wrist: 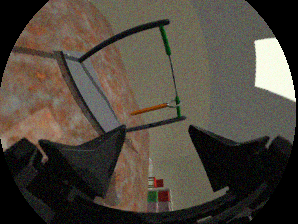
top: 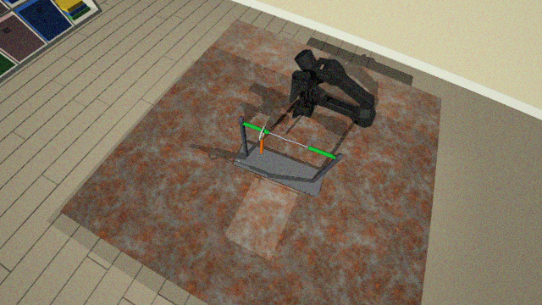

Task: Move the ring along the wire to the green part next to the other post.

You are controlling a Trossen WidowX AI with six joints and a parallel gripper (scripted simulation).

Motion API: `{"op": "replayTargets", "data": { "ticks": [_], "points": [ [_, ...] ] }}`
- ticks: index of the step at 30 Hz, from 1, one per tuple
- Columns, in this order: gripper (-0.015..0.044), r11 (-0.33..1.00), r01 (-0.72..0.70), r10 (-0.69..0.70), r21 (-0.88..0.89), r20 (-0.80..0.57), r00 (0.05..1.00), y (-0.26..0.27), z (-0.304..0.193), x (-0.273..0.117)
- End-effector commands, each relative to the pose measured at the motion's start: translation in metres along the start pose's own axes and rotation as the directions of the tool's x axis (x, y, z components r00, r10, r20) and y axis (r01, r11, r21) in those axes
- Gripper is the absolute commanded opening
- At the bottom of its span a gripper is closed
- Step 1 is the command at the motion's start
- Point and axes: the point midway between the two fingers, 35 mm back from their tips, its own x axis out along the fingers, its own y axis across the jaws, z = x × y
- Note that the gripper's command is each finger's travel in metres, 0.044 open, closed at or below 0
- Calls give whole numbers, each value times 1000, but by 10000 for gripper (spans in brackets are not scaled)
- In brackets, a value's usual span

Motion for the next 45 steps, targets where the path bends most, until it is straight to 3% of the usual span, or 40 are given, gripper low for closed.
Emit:
{"op": "replayTargets", "data": {
  "ticks": [1,9,18,27,45],
  "points": [
    [374,1000,-3,3,6,1,1000,0,-1,0],
    [164,953,-117,111,278,38,993,17,-40,14],
    [160,799,-186,184,571,63,981,44,-69,45],
    [160,564,-180,191,806,85,978,72,-71,73],
    [160,531,-178,189,828,89,978,71,-69,78]
  ]
}}
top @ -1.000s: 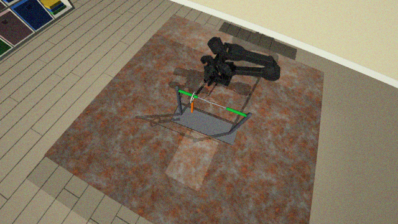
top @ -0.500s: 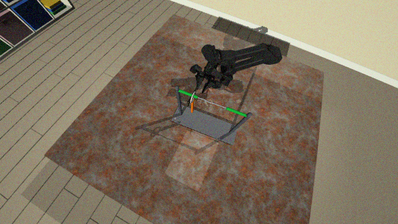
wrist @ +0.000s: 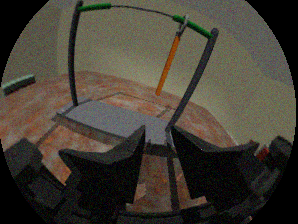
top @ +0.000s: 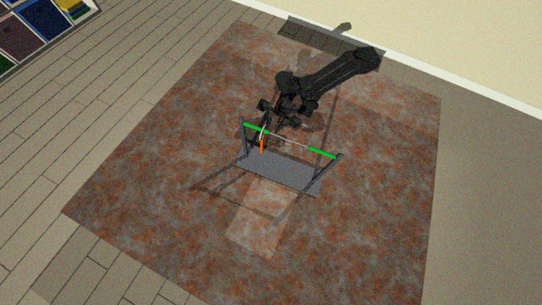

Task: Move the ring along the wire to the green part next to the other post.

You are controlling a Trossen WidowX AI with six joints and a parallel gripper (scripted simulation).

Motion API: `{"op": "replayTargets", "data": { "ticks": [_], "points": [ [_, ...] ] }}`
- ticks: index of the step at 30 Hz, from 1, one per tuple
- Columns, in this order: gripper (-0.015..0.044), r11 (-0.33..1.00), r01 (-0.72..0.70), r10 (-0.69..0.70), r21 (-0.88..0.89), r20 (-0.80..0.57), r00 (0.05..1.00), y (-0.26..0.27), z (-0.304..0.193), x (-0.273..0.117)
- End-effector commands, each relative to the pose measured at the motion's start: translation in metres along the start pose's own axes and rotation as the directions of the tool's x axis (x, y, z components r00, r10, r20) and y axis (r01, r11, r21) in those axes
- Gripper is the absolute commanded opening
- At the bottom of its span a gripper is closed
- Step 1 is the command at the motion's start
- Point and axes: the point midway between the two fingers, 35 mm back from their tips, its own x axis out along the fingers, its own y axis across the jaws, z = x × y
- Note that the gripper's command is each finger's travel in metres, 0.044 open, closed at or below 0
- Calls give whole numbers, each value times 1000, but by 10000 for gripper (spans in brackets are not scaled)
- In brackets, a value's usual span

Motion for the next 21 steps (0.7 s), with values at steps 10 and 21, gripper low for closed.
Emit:
{"op": "replayTargets", "data": {
  "ticks": [10,21],
  "points": [
    [160,964,-29,16,263,52,999,-12,43,37],
    [160,960,-32,17,279,57,998,-13,47,43]
  ]
}}
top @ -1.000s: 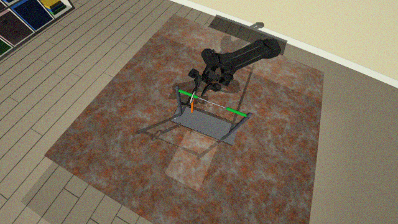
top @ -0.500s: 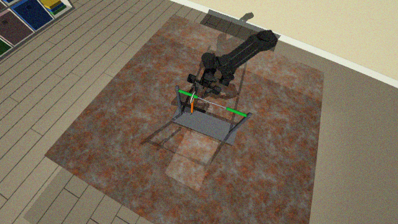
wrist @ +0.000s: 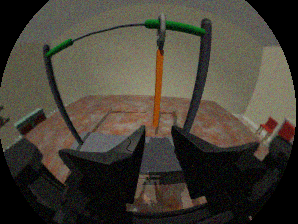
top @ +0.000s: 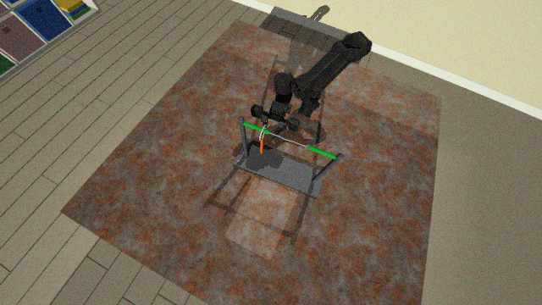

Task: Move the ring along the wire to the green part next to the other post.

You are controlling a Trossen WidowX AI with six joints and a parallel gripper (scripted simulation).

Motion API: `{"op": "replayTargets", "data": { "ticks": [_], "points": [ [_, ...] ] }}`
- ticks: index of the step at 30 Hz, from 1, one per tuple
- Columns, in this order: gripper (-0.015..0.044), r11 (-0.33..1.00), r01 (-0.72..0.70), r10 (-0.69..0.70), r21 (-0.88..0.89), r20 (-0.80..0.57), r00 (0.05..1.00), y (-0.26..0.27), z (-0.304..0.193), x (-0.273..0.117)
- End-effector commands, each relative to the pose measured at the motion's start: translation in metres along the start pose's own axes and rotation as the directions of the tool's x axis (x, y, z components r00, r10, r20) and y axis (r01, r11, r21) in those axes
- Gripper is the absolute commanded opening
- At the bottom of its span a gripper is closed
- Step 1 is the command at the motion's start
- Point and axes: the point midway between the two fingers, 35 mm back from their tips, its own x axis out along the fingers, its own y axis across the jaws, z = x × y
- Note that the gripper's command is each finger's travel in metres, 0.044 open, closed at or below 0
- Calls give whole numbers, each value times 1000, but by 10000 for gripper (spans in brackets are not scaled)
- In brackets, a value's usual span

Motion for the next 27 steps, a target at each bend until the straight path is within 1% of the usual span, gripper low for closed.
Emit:
{"op": "replayTargets", "data": {
  "ticks": [1,27],
  "points": [
    [160,1000,3,-3,8,-1,1000,-1,1,4],
    [160,1000,3,-3,8,0,1000,-4,4,41]
  ]
}}
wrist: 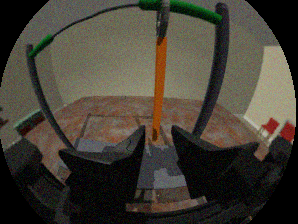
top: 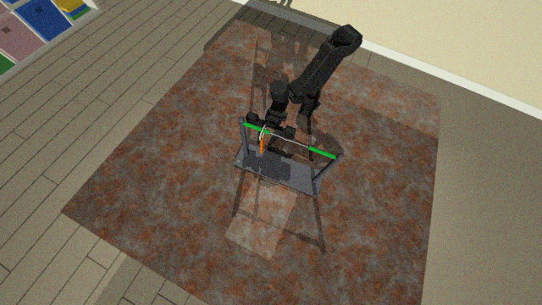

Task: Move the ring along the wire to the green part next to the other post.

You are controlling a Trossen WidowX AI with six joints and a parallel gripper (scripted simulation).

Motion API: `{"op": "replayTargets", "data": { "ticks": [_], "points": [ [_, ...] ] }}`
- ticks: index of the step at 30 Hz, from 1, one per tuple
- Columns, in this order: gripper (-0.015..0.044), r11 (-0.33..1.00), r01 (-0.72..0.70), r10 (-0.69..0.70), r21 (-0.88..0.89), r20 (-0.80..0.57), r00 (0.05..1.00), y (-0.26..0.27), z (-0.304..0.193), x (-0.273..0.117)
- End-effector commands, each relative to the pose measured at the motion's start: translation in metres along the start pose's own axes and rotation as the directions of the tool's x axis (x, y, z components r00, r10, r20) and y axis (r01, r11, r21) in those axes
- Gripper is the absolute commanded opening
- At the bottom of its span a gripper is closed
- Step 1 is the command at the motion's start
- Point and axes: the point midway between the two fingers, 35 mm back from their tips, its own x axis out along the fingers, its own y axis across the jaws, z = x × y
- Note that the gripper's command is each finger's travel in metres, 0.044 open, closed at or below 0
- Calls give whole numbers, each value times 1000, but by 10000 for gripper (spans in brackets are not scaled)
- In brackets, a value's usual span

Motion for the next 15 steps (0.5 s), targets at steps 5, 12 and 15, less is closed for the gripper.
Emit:
{"op": "replayTargets", "data": {
  "ticks": [5,12,15],
  "points": [
    [160,1000,4,-4,5,0,1000,0,-1,13],
    [160,1000,4,-4,5,1,1000,1,-2,24],
    [160,1000,4,-4,6,2,1000,1,-2,29]
  ]
}}
